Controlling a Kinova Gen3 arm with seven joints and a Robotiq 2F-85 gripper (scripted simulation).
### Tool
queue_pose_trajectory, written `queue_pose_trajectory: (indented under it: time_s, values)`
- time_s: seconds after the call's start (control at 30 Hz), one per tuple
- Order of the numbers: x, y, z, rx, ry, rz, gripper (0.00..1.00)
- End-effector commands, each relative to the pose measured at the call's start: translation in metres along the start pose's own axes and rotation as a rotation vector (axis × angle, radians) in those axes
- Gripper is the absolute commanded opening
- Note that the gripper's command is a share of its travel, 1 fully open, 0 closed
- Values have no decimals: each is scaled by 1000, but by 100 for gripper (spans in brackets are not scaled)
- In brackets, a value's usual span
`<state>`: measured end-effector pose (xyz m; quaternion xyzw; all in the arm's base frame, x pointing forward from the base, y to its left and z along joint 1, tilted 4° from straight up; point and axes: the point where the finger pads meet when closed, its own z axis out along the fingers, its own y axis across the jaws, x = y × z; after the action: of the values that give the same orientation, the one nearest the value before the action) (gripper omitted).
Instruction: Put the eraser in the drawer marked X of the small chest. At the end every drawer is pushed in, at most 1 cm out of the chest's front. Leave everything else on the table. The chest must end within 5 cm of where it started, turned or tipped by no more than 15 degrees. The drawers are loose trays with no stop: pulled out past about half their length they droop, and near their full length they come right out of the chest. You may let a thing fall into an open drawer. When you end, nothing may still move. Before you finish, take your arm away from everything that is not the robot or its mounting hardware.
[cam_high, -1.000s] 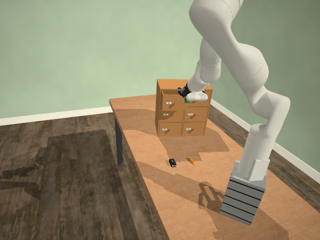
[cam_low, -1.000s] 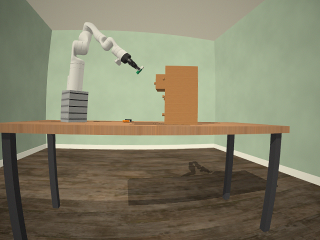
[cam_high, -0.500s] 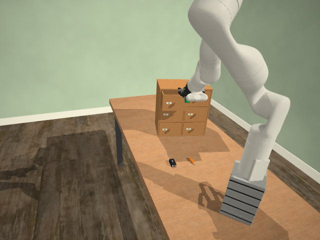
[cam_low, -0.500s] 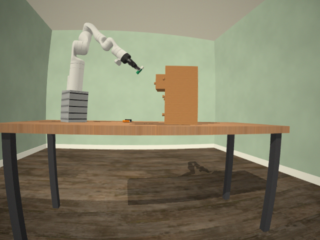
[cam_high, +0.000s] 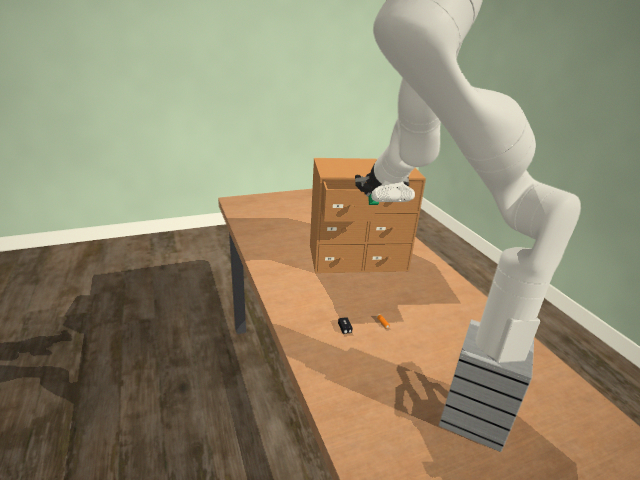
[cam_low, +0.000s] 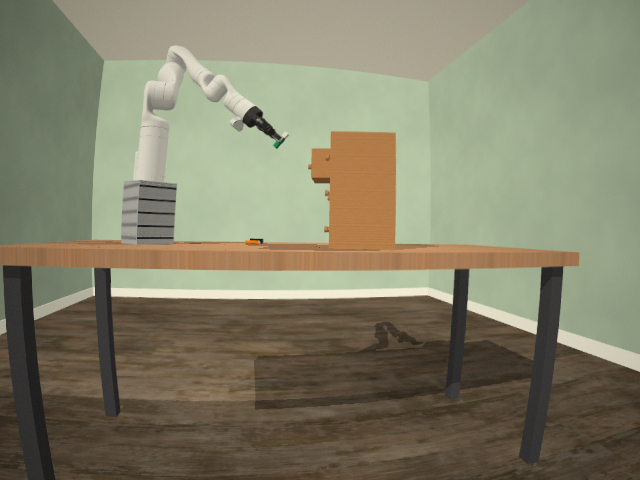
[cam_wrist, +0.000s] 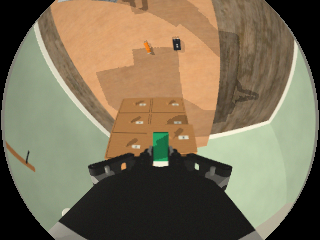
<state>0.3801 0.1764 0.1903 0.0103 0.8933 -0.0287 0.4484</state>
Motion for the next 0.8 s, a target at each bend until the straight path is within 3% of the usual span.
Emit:
queue_pose_trajectory:
  time_s: [0.0, 0.37, 0.77]
  values:
    - [-3, -1, 3, 3, -1, 4, 19]
    - [-15, -1, 18, 3, -1, 4, 19]
    - [-43, -2, 50, 3, -1, 4, 19]
